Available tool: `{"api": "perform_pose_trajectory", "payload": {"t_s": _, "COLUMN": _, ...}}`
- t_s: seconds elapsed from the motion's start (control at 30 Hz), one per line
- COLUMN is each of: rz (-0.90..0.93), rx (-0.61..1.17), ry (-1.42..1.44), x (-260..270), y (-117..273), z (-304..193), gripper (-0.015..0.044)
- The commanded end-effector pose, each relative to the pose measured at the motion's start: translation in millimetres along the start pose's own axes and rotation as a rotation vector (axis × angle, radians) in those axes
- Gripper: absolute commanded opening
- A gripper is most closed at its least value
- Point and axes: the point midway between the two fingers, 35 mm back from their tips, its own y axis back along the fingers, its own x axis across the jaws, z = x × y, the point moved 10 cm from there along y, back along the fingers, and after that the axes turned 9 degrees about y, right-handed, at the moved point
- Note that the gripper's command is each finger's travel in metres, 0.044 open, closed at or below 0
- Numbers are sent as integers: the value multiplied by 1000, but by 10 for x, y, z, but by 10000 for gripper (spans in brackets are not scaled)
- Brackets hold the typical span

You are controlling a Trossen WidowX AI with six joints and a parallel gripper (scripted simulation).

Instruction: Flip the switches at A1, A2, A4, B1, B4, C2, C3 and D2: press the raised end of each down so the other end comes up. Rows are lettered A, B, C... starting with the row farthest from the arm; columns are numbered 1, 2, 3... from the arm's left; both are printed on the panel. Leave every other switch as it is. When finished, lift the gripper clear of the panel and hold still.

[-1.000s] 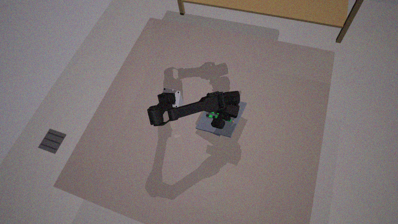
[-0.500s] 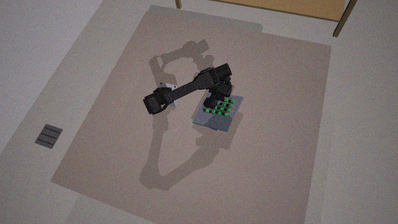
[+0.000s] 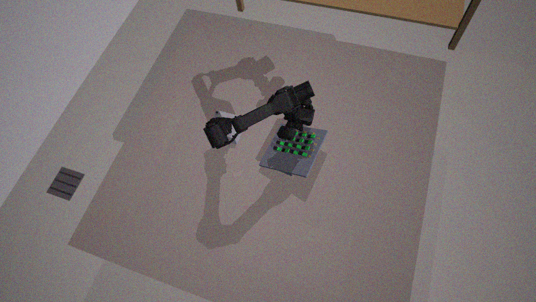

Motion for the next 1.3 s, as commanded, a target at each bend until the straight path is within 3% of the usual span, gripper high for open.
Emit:
{"api": "perform_pose_trajectory", "payload": {"t_s": 0.0, "rz": -2, "rx": 1, "ry": 14, "x": 27, "y": -42, "z": -14, "gripper": 0}}
{"api": "perform_pose_trajectory", "payload": {"t_s": 0.57, "rz": -3, "rx": 0, "ry": 14, "x": 24, "y": -279, "z": -8, "gripper": 0}}
{"api": "perform_pose_trajectory", "payload": {"t_s": 1.27, "rz": -3, "rx": 0, "ry": 14, "x": 24, "y": -285, "z": -8, "gripper": 0}}
